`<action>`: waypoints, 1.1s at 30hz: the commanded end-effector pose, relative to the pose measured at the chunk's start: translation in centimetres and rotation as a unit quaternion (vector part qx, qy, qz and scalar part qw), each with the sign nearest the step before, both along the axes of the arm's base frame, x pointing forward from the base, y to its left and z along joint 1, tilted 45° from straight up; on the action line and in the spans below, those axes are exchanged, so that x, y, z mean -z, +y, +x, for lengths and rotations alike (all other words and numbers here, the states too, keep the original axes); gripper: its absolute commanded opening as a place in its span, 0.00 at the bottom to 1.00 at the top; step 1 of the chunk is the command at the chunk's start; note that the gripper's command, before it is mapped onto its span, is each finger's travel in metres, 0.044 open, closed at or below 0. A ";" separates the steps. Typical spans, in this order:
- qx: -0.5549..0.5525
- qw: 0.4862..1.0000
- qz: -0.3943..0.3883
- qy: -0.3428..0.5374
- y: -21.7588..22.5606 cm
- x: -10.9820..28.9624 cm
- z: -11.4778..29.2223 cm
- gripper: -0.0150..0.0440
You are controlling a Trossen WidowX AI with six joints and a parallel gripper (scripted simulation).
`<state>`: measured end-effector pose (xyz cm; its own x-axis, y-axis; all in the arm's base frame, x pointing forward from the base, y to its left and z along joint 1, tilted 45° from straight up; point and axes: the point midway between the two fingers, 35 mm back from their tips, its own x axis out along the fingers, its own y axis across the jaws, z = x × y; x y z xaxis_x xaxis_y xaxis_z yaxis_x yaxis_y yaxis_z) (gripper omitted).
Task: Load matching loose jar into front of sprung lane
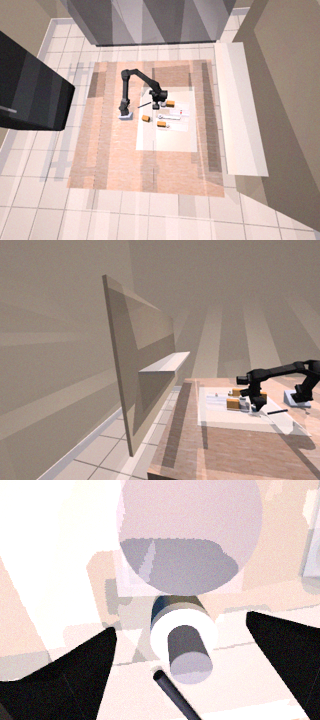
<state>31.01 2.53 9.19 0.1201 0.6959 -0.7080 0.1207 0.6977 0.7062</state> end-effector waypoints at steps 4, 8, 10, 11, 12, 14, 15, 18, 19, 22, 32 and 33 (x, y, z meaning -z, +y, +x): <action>0.001 1.000 0.002 0.002 0.3 0.3 0.0 0.82; 0.001 1.000 0.002 0.002 0.3 0.3 0.0 0.64; 0.001 1.000 0.002 0.002 0.3 0.3 0.0 0.56; 0.001 1.000 0.002 0.002 0.3 0.3 0.0 0.54; 0.001 1.000 0.002 0.002 0.3 0.3 0.0 0.53; 0.001 1.000 0.002 0.002 0.3 0.3 0.0 0.51; 0.001 1.000 0.002 0.002 0.3 0.3 0.0 0.50; 0.000 1.000 0.002 0.001 0.3 0.2 -0.1 0.40; -0.003 1.000 0.002 -0.002 0.4 0.2 -0.1 0.35; -0.018 1.000 0.003 -0.018 0.5 -0.4 -0.5 0.25; -0.015 1.000 -0.001 -0.015 -2.6 -3.4 -0.6 0.25; -0.014 1.000 -0.001 -0.014 -2.9 -3.7 -0.6 0.25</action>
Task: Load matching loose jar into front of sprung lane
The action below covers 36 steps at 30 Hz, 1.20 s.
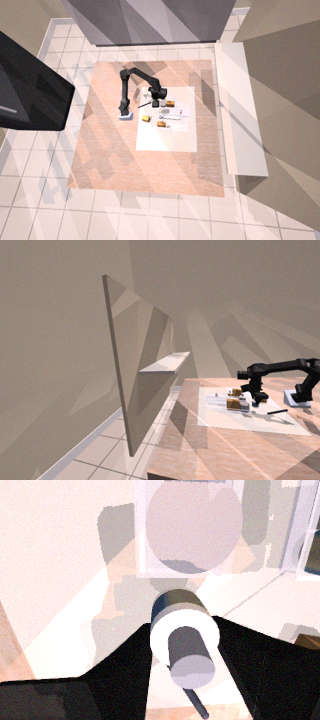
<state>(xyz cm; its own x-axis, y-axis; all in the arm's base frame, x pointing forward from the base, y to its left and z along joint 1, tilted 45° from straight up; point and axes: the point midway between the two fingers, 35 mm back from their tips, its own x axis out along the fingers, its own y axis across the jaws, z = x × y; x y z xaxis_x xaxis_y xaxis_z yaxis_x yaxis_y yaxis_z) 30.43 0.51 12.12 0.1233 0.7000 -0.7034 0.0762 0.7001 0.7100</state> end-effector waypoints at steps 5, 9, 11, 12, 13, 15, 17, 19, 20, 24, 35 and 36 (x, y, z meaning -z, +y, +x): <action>0.008 1.000 -0.002 0.011 -2.7 -2.4 -0.3 0.25; 0.013 1.000 -0.001 0.017 -4.1 -3.7 -0.7 0.25; 0.015 1.000 0.000 0.019 -4.7 -4.3 -0.9 0.25; 0.016 1.000 0.000 0.020 -4.8 -4.5 -1.0 0.25; 0.016 1.000 0.000 0.020 -4.9 -4.5 -1.0 0.25; 0.017 1.000 0.000 0.021 -5.2 -3.9 -1.0 0.25; 0.021 0.999 0.000 0.025 -6.0 -2.2 -0.9 0.25; 0.026 0.999 0.000 0.029 -6.9 -0.3 -0.9 0.25; 0.028 0.999 0.000 0.031 -7.4 0.6 -1.0 0.25; 0.036 0.999 0.001 0.039 -8.9 4.3 -1.6 0.25; 0.045 0.998 0.003 0.048 -10.0 8.6 -2.7 0.25; 0.045 0.998 0.003 0.048 -9.8 8.8 -2.6 0.25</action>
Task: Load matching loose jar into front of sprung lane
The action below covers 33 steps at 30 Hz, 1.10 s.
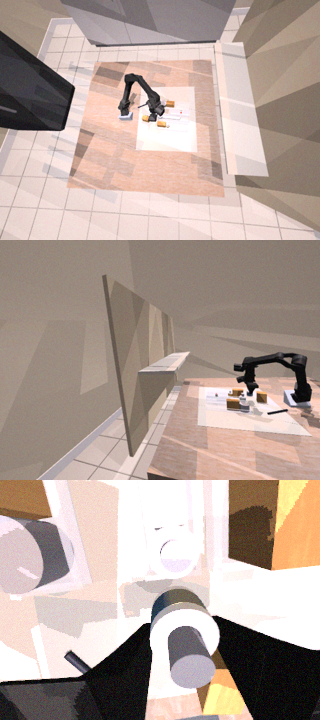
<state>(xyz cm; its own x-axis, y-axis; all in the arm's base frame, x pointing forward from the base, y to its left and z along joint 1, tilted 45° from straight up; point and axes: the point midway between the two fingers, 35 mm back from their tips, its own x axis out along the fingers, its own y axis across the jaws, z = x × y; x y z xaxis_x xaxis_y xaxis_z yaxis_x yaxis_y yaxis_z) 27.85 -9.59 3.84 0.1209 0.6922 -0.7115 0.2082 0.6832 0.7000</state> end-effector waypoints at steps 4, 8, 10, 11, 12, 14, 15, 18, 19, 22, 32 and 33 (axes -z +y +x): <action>-0.002 1.000 0.001 0.001 1.2 1.4 0.1 0.25; -0.002 1.000 0.001 0.000 1.6 1.7 0.2 0.25; -0.002 1.000 0.001 0.000 1.6 1.7 0.2 0.25; -0.002 1.000 0.001 0.000 1.6 1.7 0.2 0.25; -0.002 1.000 0.001 0.000 1.6 1.7 0.2 0.25; -0.002 1.000 0.001 0.000 1.6 1.8 0.3 0.25; -0.002 1.000 0.001 0.000 1.5 1.8 0.3 0.25; -0.002 1.000 0.001 0.000 1.5 1.8 0.5 0.25; -0.002 1.000 0.001 0.000 1.5 1.8 0.5 0.25; -0.002 1.000 0.001 0.000 1.5 1.8 0.6 0.25; -0.002 1.000 0.001 0.000 1.4 1.8 1.0 0.25; -0.002 1.000 0.001 0.000 1.4 1.8 1.1 0.25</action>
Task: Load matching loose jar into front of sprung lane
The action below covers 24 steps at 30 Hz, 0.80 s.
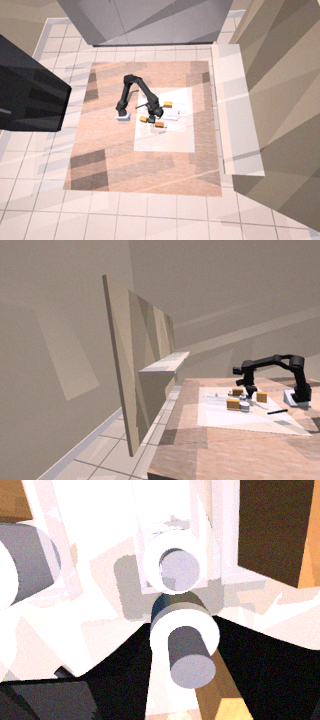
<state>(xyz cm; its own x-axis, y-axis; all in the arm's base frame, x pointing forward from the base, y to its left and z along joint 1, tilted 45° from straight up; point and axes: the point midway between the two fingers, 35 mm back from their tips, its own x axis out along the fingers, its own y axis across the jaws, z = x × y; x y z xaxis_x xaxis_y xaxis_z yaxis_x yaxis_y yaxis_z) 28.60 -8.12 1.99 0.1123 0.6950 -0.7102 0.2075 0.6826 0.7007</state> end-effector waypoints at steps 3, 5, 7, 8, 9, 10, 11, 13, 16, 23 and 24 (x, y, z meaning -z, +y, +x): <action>0.002 1.000 -0.001 -0.003 -0.1 0.0 0.4 0.25; 0.002 1.000 -0.001 -0.003 -0.2 0.0 0.5 0.25; 0.002 1.000 -0.001 -0.003 -0.2 0.0 0.6 0.25; 0.002 1.000 -0.001 -0.003 -0.2 0.0 0.6 0.25; 0.002 1.000 -0.001 -0.003 -0.2 0.0 0.7 0.25; 0.002 1.000 -0.001 -0.003 -0.2 0.0 0.7 0.25; 0.002 1.000 -0.001 -0.003 -0.2 0.0 0.8 0.25; 0.002 1.000 -0.001 -0.003 -0.2 0.0 0.8 0.25; 0.002 1.000 -0.001 -0.003 -0.3 0.0 1.0 0.25; 0.002 1.000 -0.001 -0.003 -0.3 0.0 1.2 0.25; 0.002 1.000 -0.001 -0.003 -0.3 0.0 1.3 0.25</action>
<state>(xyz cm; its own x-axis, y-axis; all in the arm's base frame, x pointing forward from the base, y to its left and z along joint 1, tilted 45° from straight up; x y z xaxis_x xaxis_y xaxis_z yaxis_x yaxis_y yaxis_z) 29.23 -8.19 1.83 0.1010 0.6979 -0.7090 0.2152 0.6805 0.7004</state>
